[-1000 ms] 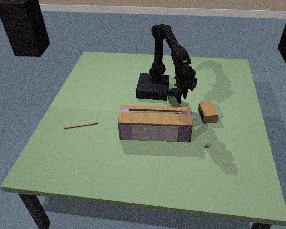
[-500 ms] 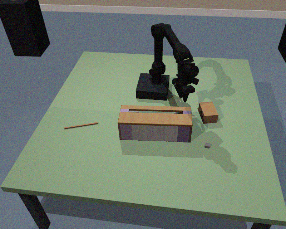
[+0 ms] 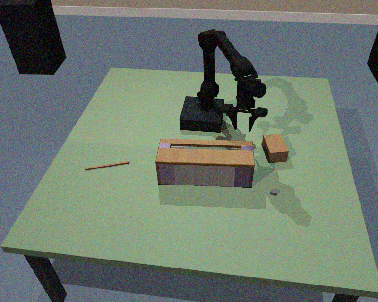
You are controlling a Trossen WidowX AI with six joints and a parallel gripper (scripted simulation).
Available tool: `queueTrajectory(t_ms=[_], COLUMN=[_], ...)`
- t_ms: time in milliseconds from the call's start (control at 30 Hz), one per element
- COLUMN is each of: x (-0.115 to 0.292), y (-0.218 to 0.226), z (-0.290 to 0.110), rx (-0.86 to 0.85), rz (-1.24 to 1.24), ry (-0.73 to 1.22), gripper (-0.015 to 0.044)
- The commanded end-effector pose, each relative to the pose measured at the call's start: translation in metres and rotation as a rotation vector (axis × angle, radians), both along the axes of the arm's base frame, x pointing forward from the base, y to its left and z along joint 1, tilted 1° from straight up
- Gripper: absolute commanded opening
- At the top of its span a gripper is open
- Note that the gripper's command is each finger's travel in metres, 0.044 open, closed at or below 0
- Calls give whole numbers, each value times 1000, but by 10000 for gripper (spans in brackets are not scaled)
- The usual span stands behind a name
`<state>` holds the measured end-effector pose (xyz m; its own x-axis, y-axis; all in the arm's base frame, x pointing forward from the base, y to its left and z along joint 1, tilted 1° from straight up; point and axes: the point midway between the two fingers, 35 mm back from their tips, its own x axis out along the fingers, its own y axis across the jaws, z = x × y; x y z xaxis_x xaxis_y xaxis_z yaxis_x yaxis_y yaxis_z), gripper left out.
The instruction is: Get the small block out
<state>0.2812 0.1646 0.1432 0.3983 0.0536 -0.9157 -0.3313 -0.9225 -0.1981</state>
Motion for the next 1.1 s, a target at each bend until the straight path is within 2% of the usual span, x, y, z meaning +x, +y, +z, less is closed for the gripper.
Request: queueTrajectory(t_ms=[0, 367, 600, 1067], x=[-4, -4, 1, 2], y=[2, 3, 8, 9], z=[4, 1, -88, -101], rx=[-181, -181, -181, -181], rz=[356, 356, 356, 356], ry=[-66, -66, -66, -66], gripper=[285, 285, 285, 285])
